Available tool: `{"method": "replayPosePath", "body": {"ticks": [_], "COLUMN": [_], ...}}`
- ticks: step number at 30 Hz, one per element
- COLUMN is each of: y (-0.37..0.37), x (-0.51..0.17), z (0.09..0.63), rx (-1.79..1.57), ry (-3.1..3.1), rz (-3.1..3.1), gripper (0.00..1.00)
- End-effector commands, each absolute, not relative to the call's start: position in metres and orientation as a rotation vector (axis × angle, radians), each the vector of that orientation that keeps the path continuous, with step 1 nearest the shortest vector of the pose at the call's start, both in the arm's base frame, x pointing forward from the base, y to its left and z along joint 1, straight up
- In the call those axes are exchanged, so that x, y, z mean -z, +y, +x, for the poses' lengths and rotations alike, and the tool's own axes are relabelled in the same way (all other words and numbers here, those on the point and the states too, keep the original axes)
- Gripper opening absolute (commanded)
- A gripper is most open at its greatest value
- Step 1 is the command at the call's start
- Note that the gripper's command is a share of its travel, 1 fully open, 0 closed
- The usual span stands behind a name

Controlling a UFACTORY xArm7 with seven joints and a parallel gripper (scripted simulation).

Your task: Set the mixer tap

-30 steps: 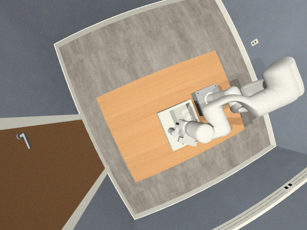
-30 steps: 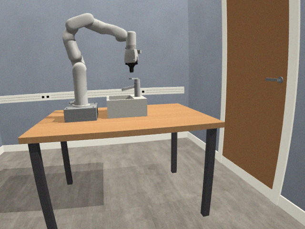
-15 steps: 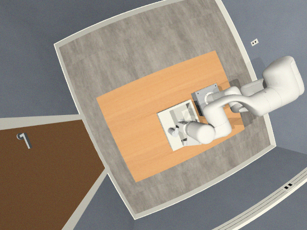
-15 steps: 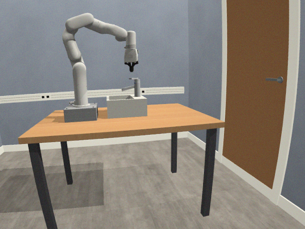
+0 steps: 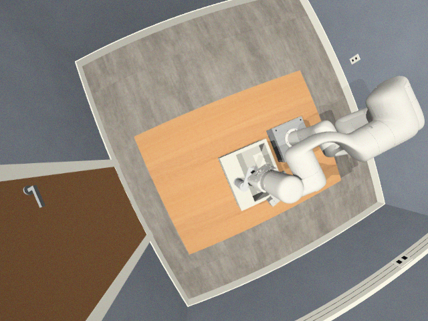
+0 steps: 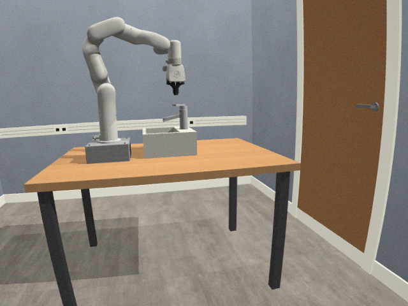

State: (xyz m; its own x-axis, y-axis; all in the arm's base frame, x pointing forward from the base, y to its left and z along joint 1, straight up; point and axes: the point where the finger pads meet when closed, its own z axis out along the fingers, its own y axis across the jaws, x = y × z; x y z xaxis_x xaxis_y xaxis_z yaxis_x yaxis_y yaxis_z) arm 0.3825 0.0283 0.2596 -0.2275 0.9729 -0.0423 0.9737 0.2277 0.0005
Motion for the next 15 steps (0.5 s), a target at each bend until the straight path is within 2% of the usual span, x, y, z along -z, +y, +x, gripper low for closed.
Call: {"method": "replayPosePath", "body": {"ticks": [1,15], "y": [0.0287,0.0288], "x": [-0.2645,-0.2688], "z": [0.3832,0.3827], "rx": [0.027,0.055], "ry": [2.685,3.011], "rz": [1.577,0.758], "gripper": [0.0,0.0]}}
